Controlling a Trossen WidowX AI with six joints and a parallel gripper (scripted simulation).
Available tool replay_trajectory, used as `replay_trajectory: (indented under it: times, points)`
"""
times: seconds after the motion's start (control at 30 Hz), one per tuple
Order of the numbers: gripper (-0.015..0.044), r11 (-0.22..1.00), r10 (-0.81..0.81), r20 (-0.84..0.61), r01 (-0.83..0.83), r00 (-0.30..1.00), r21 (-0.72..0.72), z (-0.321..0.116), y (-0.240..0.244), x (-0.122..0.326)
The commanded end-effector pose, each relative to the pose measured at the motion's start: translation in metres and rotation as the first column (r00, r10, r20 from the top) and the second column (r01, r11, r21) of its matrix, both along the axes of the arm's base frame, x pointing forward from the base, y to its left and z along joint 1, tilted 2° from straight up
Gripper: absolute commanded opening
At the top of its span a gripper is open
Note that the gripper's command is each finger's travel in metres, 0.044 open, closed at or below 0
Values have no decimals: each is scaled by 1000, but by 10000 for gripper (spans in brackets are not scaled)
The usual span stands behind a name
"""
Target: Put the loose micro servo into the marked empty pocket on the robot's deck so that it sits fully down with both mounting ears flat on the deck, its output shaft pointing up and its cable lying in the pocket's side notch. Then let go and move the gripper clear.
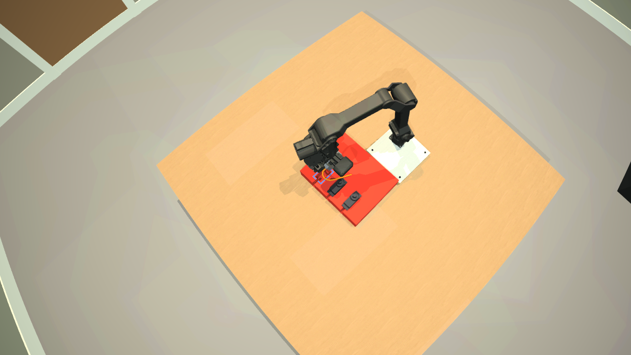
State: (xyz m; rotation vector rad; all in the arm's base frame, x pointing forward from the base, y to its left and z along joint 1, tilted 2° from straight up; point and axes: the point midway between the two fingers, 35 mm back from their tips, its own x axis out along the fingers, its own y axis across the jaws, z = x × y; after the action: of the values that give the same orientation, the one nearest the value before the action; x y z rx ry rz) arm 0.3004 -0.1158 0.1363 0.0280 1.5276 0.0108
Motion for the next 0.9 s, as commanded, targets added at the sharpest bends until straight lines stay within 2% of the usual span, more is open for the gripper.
replay_trajectory:
  times: [0.0,0.3,0.87]
  points:
    - [0,1000,-5,4,5,1000,0,2,0,15]
    - [0,1000,-5,6,5,1000,0,4,0,44]
    - [0,1000,-5,6,5,1000,0,-16,0,47]
